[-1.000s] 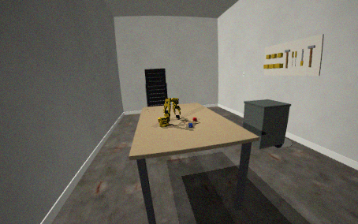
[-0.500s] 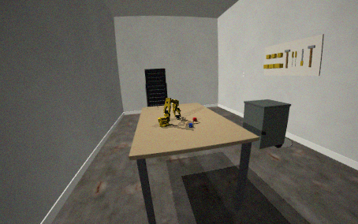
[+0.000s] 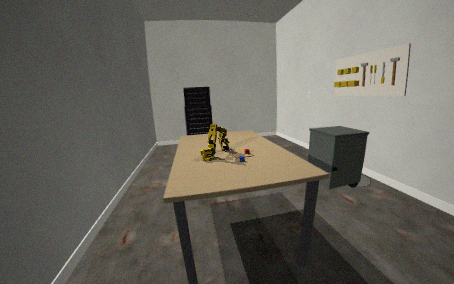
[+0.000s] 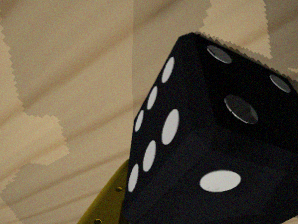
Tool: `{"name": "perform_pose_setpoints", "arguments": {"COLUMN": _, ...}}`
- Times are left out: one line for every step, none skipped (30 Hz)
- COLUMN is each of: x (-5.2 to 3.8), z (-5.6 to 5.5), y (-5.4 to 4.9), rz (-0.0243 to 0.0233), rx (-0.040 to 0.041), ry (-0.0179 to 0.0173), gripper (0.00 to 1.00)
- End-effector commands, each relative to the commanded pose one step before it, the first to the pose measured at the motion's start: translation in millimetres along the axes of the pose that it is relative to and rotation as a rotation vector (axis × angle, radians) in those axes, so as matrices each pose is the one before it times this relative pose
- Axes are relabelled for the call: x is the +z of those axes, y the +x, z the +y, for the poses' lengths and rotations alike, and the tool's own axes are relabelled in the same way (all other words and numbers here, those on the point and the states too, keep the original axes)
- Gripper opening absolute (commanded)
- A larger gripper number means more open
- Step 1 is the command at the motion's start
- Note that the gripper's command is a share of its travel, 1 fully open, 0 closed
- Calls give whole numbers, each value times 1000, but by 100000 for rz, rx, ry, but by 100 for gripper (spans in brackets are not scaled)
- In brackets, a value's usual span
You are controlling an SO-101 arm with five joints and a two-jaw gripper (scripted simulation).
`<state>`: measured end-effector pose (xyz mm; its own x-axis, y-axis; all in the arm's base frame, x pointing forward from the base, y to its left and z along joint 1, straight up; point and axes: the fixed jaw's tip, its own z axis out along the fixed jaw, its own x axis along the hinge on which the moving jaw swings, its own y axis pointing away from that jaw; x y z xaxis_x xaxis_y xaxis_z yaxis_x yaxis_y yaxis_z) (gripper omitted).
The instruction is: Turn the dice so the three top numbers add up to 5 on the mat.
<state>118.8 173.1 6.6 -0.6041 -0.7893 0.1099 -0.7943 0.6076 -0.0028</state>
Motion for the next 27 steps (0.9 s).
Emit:
{"name": "perform_pose_setpoints", "arguments": {"x": -3335, "z": 1651, "y": -3517, "rz": -3138, "rx": -1341, "ry": -80, "gripper": 35}}
{"name": "perform_pose_setpoints", "arguments": {"x": 84, "z": 0, "y": 9, "rz": 0, "rx": 0, "ry": 0, "gripper": 35}}
{"name": "perform_pose_setpoints", "arguments": {"x": 36, "z": 0, "y": 1, "rz": 0, "rx": 0, "ry": 0, "gripper": 35}}
{"name": "perform_pose_setpoints", "arguments": {"x": 0, "z": 0, "y": 0, "rz": 0, "rx": 0, "ry": 0, "gripper": 35}}
{"name": "perform_pose_setpoints", "arguments": {"x": 0, "z": 0, "y": 0, "rz": 0, "rx": 0, "ry": 0, "gripper": 35}}
{"name": "perform_pose_setpoints", "arguments": {"x": 0, "z": 0, "y": 0, "rz": 0, "rx": 0, "ry": 0, "gripper": 35}}
{"name": "perform_pose_setpoints", "arguments": {"x": 5, "z": 1, "y": -2, "rz": 2, "rx": 2, "ry": -2, "gripper": 35}}
{"name": "perform_pose_setpoints", "arguments": {"x": 0, "z": -6, "y": 0, "rz": 0, "rx": 0, "ry": 0, "gripper": 35}}
{"name": "perform_pose_setpoints", "arguments": {"x": 0, "z": -24, "y": 0, "rz": 0, "rx": 0, "ry": 0, "gripper": 35}}
{"name": "perform_pose_setpoints", "arguments": {"x": 0, "z": -36, "y": 6, "rz": 0, "rx": 0, "ry": 0, "gripper": 35}}
{"name": "perform_pose_setpoints", "arguments": {"x": 0, "z": -60, "y": 1, "rz": 0, "rx": 0, "ry": -3, "gripper": 35}}
{"name": "perform_pose_setpoints", "arguments": {"x": 0, "z": -84, "y": 1, "rz": 0, "rx": 0, "ry": -3, "gripper": 35}}
{"name": "perform_pose_setpoints", "arguments": {"x": 0, "z": -108, "y": 7, "rz": 0, "rx": 0, "ry": -3, "gripper": 34}}
{"name": "perform_pose_setpoints", "arguments": {"x": -6, "z": -138, "y": 2, "rz": 0, "rx": -3, "ry": -6, "gripper": 34}}
{"name": "perform_pose_setpoints", "arguments": {"x": 0, "z": -174, "y": 8, "rz": 0, "rx": 0, "ry": -6, "gripper": 34}}
{"name": "perform_pose_setpoints", "arguments": {"x": 0, "z": -198, "y": 9, "rz": 0, "rx": 0, "ry": -6, "gripper": 34}}
{"name": "perform_pose_setpoints", "arguments": {"x": 0, "z": -234, "y": 9, "rz": 0, "rx": 0, "ry": -9, "gripper": 33}}
{"name": "perform_pose_setpoints", "arguments": {"x": 0, "z": -264, "y": 10, "rz": 0, "rx": 0, "ry": -9, "gripper": 33}}
{"name": "perform_pose_setpoints", "arguments": {"x": 0, "z": -288, "y": 16, "rz": 0, "rx": 0, "ry": -9, "gripper": 32}}
{"name": "perform_pose_setpoints", "arguments": {"x": 0, "z": -318, "y": 10, "rz": 0, "rx": 0, "ry": -13, "gripper": 32}}
{"name": "perform_pose_setpoints", "arguments": {"x": 0, "z": -348, "y": 17, "rz": 0, "rx": -3, "ry": -13, "gripper": 31}}
{"name": "perform_pose_setpoints", "arguments": {"x": 0, "z": 0, "y": 0, "rz": 0, "rx": 0, "ry": 0, "gripper": 31}}
{"name": "perform_pose_setpoints", "arguments": {"x": 0, "z": 0, "y": 0, "rz": 0, "rx": 0, "ry": 0, "gripper": 31}}
{"name": "perform_pose_setpoints", "arguments": {"x": -4, "z": -371, "y": 18, "rz": 0, "rx": 1, "ry": -15, "gripper": 30}}
{"name": "perform_pose_setpoints", "arguments": {"x": -1, "z": -390, "y": 20, "rz": 0, "rx": 0, "ry": -13, "gripper": 30}}
{"name": "perform_pose_setpoints", "arguments": {"x": -1, "z": -408, "y": 20, "rz": 0, "rx": -3, "ry": -16, "gripper": 29}}
{"name": "perform_pose_setpoints", "arguments": {"x": -1, "z": -426, "y": 26, "rz": 0, "rx": 0, "ry": -16, "gripper": 28}}
